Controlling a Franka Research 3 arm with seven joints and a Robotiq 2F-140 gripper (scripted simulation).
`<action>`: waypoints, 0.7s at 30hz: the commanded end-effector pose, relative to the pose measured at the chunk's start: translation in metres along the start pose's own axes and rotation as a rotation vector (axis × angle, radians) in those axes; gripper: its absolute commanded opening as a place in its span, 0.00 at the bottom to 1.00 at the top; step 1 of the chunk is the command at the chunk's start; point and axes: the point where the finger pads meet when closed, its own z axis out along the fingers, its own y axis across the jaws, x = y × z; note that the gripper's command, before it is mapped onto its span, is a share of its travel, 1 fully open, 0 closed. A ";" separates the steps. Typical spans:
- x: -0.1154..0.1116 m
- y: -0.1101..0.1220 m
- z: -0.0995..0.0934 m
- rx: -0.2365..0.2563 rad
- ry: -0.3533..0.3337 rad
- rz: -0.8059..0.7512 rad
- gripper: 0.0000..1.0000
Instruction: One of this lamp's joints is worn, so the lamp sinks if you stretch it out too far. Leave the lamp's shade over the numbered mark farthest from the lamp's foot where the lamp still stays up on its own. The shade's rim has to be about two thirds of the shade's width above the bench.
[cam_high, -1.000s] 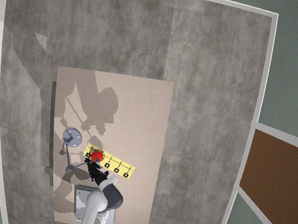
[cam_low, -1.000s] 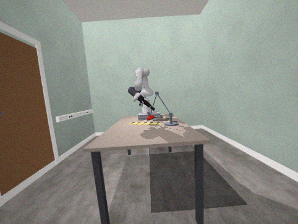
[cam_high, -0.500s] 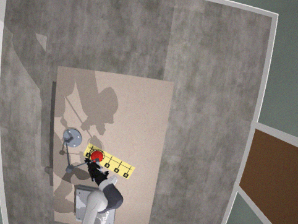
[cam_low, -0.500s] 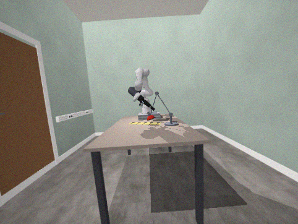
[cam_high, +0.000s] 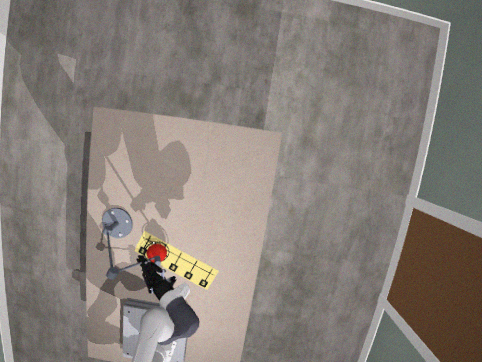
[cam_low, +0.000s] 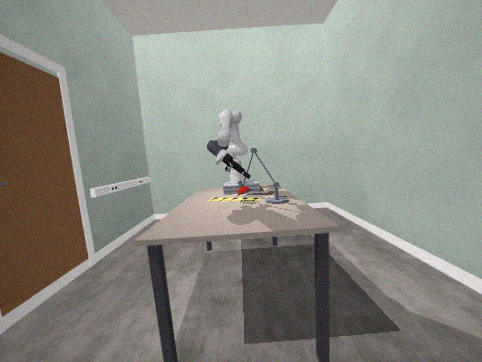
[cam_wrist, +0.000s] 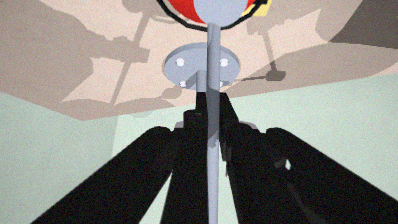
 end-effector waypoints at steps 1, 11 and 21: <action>0.002 -0.006 -0.004 0.015 0.004 -0.002 0.10; 0.003 -0.008 -0.007 0.015 0.004 -0.002 0.10; 0.005 -0.010 -0.010 0.015 0.004 -0.002 0.10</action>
